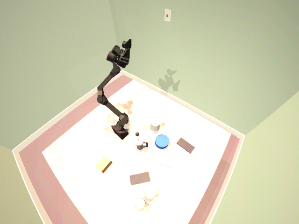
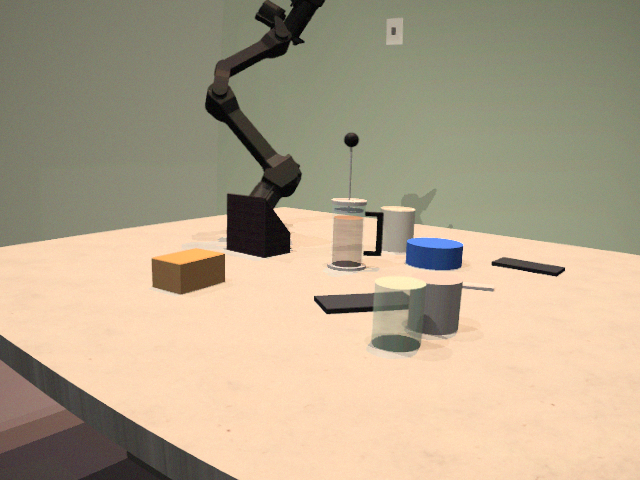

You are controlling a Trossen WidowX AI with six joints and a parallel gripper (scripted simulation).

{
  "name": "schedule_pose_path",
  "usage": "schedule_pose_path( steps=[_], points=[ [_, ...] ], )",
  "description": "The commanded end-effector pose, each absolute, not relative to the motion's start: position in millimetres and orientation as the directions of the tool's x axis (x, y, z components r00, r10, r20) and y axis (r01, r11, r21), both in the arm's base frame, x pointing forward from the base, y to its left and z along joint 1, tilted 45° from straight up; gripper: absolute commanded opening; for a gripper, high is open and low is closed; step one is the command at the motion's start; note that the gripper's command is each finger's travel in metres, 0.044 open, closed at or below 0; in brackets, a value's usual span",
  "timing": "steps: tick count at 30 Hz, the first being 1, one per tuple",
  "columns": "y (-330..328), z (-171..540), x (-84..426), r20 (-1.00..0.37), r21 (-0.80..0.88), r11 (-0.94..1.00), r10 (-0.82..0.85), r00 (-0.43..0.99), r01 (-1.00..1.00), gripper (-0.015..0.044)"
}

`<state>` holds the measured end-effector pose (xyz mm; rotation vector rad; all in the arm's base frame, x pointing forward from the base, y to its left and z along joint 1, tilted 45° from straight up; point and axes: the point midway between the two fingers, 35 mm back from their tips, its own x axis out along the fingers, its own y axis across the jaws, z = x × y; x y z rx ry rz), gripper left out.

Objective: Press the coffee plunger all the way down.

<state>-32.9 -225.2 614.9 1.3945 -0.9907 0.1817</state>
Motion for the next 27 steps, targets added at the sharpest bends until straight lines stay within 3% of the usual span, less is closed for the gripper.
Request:
schedule_pose_path(
  steps=[1,16,22,27],
  points=[
    [-222,616,-33,0.672,0.731,0.247,-0.428,0.605,-0.637,0.0426],
    [-135,636,-7,0.733,0.635,0.614,-0.288,0.617,-0.469,0.044],
    [-67,630,36,0.712,0.426,0.873,-0.161,0.683,-0.238,0.044],
    [-16,604,101,0.594,0.144,0.988,-0.05,0.803,-0.046,0.044]
  ],
)
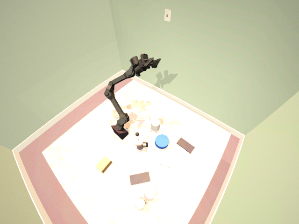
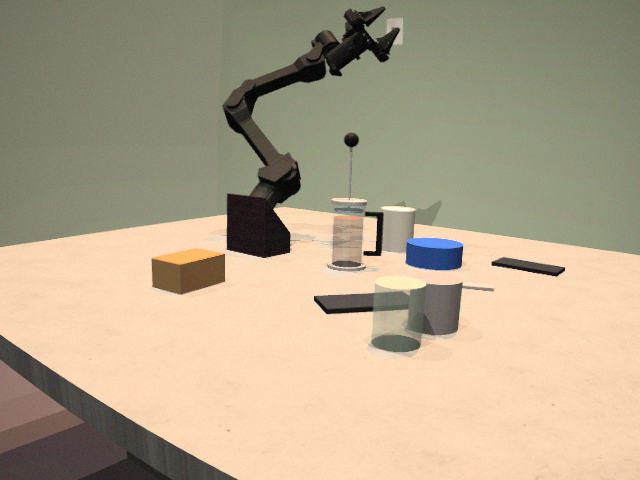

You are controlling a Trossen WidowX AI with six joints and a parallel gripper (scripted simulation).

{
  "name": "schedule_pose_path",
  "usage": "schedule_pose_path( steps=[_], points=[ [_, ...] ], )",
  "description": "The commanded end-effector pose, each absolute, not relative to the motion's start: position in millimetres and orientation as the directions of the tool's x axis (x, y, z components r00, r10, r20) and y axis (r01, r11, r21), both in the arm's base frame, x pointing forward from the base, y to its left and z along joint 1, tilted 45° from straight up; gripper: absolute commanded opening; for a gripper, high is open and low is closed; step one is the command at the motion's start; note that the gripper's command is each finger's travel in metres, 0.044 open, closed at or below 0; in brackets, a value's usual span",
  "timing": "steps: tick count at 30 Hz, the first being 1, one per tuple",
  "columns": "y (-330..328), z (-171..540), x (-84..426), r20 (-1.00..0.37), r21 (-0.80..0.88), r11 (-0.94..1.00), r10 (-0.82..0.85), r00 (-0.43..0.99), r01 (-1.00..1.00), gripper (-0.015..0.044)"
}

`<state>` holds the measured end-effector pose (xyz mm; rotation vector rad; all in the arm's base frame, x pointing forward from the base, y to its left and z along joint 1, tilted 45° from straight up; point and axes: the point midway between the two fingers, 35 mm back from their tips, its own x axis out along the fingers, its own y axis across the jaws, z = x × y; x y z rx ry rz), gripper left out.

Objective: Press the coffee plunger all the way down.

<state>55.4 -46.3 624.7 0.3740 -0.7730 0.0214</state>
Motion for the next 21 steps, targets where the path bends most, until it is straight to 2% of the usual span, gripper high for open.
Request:
schedule_pose_path(
  steps=[1,3,5,9,15,21],
  points=[
    [-9,596,115,0.56,0.087,0.996,-0.034,0.828,-0.018,0.044],
    [1,577,143,0.478,-0.026,0.999,-0.012,0.878,0.028,0.044],
    [3,564,159,0.428,-0.045,0.998,-0.02,0.904,0.043,0.044],
    [7,533,194,0.297,-0.185,0.98,-0.009,0.955,0.066,0.044],
    [-7,448,255,-0.048,-0.392,0.92,-0.012,0.999,-0.008,0.044],
    [-40,352,282,-0.4,-0.403,0.897,0.007,0.916,-0.183,0.044]
  ],
)
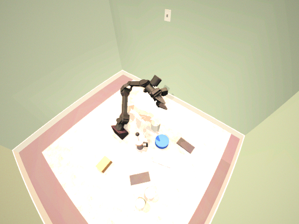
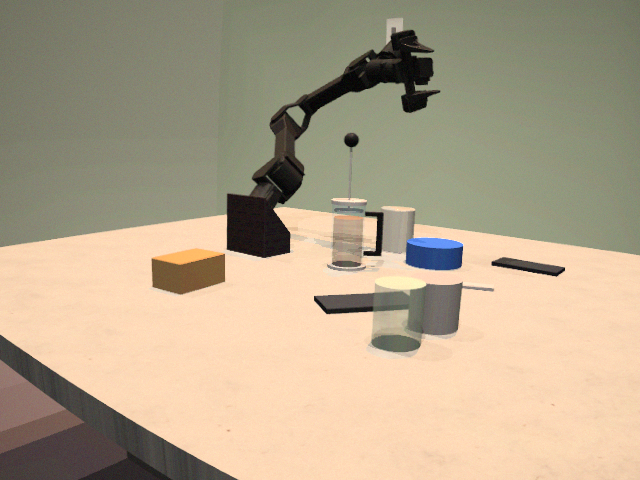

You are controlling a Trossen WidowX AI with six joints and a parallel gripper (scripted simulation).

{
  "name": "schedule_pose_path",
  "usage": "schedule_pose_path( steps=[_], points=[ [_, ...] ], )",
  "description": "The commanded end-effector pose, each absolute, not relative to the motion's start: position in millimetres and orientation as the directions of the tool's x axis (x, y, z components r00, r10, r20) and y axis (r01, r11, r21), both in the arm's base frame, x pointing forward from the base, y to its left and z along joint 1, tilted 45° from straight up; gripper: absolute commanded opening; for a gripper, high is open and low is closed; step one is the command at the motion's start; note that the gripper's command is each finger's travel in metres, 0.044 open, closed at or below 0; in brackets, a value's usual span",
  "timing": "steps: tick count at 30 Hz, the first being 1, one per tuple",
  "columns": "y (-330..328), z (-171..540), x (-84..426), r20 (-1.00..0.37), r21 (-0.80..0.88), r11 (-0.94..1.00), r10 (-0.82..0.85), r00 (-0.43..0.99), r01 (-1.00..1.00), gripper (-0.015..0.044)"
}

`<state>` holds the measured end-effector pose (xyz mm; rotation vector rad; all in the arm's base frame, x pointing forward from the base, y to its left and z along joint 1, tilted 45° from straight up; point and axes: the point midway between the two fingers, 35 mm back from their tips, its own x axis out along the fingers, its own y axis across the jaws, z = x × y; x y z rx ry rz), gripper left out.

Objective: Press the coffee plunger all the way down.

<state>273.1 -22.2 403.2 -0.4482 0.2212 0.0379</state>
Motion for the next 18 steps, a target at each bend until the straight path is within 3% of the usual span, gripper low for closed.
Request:
schedule_pose_path(
  steps=[1,5,9,13,18],
  points=[
    [-48,335,282,-0.454,-0.376,0.903,0.014,0.891,-0.206,0.044],
    [-73,271,272,-0.633,-0.214,0.93,0.101,0.767,-0.3,0.044],
    [-90,223,250,-0.7,0.016,0.943,0.248,0.669,-0.333,0.044],
    [-100,196,227,-0.637,0.28,0.911,0.412,0.651,-0.302,0.044],
    [-118,189,205,-0.411,0.565,0.798,0.492,0.768,-0.209,0.044]
  ],
)
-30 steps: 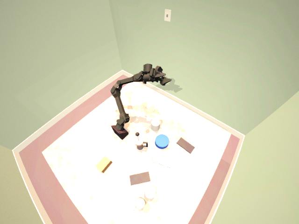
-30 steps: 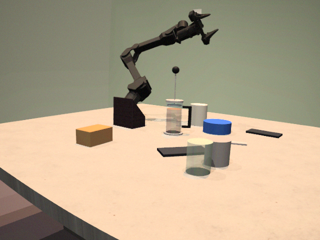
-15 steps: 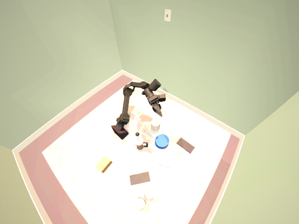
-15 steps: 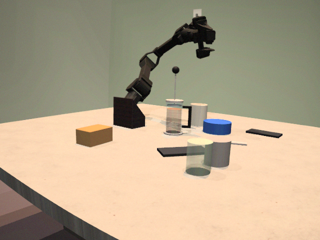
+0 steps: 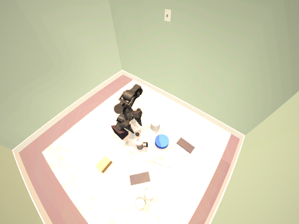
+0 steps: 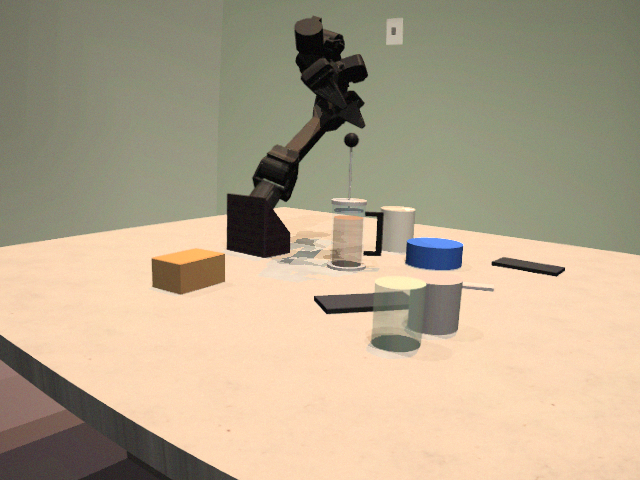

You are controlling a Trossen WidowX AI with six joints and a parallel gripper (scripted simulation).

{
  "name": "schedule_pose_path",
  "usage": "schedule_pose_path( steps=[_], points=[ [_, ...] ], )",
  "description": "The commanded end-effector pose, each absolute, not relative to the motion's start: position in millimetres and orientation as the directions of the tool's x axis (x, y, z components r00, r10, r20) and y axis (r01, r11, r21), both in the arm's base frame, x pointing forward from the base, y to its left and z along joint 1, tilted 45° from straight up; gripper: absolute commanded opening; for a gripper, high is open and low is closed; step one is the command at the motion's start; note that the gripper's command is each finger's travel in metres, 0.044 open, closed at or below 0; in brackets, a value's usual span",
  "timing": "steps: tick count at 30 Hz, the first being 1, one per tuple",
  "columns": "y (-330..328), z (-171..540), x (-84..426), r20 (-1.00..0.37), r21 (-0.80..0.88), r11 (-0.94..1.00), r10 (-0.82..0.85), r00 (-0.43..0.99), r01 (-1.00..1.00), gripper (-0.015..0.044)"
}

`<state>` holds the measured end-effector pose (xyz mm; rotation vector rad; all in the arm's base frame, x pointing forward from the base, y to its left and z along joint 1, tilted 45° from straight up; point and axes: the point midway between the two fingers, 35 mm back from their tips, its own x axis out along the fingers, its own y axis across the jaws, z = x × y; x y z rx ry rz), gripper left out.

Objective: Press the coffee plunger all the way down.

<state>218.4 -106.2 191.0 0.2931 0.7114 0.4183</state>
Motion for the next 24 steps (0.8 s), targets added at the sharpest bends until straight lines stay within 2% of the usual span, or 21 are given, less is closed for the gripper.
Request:
schedule_pose_path(
  steps=[1,3,5,12,24],
  points=[
    [-125,190,201,-0.355,0.611,0.769,0.478,0.803,-0.187,0.044],
    [-139,192,194,-0.256,0.685,0.714,0.424,0.869,-0.147,0.044],
    [-146,193,192,-0.218,0.71,0.691,0.4,0.89,-0.137,0.044],
    [-108,156,189,-0.285,0.699,0.689,0.516,0.808,-0.193,0.044],
    [-103,149,196,-0.3,0.697,0.693,0.516,0.802,-0.185,0.044]
  ],
)
